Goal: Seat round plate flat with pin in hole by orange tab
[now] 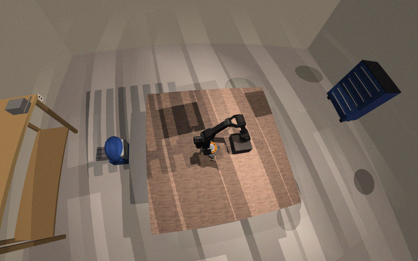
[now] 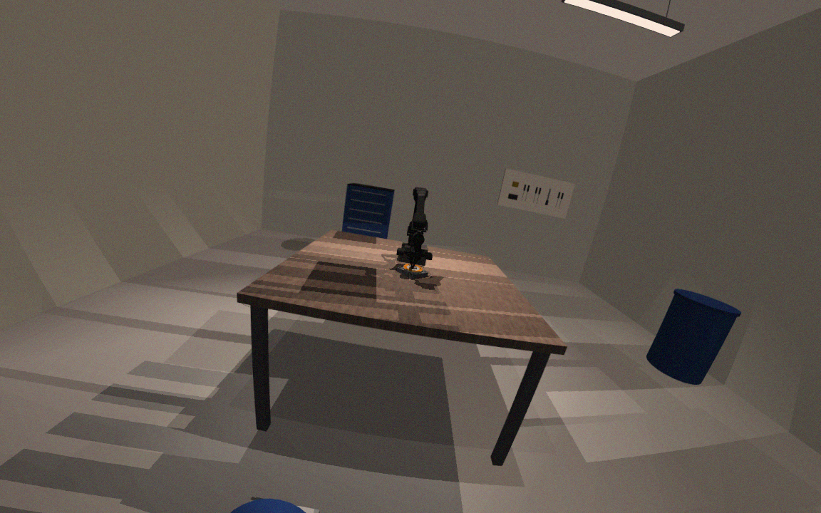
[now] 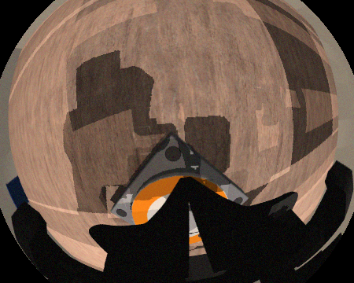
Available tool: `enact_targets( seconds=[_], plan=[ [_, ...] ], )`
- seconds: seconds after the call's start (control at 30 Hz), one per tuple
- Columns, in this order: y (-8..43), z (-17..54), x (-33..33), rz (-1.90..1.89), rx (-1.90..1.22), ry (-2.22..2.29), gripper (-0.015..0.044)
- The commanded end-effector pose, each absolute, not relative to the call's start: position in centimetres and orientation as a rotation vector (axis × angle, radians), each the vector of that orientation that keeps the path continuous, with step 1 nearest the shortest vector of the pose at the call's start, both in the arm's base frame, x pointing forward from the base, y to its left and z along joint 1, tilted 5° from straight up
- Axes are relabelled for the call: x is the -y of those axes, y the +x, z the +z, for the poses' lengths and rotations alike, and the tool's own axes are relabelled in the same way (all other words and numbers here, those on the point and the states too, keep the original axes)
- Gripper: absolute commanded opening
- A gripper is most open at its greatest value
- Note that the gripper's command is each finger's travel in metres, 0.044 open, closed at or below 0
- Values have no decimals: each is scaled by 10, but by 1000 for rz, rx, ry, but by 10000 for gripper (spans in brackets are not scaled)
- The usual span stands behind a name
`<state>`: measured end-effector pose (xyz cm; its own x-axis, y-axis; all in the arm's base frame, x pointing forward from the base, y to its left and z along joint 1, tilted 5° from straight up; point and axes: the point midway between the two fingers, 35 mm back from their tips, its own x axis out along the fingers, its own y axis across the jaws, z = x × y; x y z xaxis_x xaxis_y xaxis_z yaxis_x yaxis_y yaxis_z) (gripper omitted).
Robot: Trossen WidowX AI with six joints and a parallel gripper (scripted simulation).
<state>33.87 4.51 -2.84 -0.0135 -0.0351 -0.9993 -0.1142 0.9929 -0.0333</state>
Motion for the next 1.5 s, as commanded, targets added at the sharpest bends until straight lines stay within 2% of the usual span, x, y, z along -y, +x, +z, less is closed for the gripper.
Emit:
enact_targets(
  seconds=[0.0, 1.47],
  plan=[
    [336, -30, -37, 42, -1595, -121, 0],
    [327, -29, -18, 40, -1596, -123, 0]
  ],
)
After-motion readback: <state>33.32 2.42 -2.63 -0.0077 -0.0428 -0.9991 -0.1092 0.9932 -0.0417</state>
